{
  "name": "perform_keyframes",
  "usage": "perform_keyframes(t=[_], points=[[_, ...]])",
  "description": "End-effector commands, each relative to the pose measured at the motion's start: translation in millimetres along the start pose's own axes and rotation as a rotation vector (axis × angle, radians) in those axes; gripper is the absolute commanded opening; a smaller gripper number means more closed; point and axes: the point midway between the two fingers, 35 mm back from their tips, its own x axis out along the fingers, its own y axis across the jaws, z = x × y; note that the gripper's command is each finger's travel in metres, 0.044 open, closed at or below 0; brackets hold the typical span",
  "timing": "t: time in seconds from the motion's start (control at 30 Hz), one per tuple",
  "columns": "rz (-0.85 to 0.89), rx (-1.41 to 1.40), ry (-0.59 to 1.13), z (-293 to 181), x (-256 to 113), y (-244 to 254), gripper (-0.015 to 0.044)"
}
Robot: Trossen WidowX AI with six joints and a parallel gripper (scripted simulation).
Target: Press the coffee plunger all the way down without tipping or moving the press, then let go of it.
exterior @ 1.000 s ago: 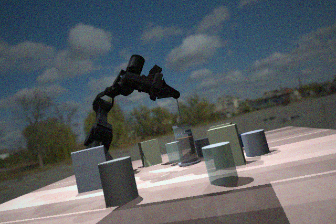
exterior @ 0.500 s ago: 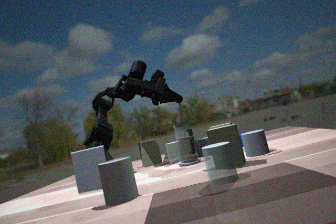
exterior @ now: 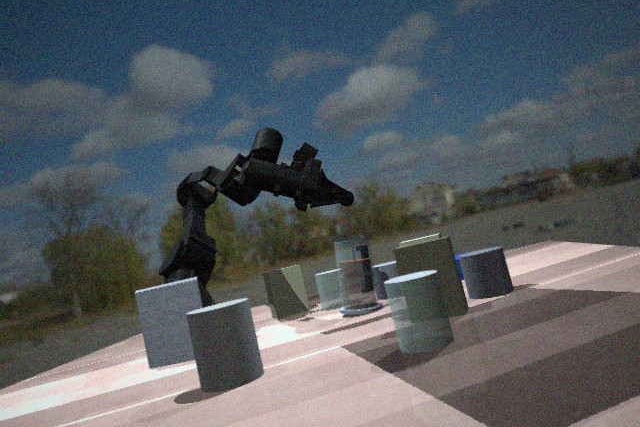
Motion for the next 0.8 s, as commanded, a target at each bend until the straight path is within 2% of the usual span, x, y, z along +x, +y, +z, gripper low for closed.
perform_keyframes(t=[0.0, 0.77], points=[[0.017, 0.067, 0.056, -31, 8, 1, 0.0128], [0.024, 0.07, 0.047, -33, 27, 2, 0.0128]])
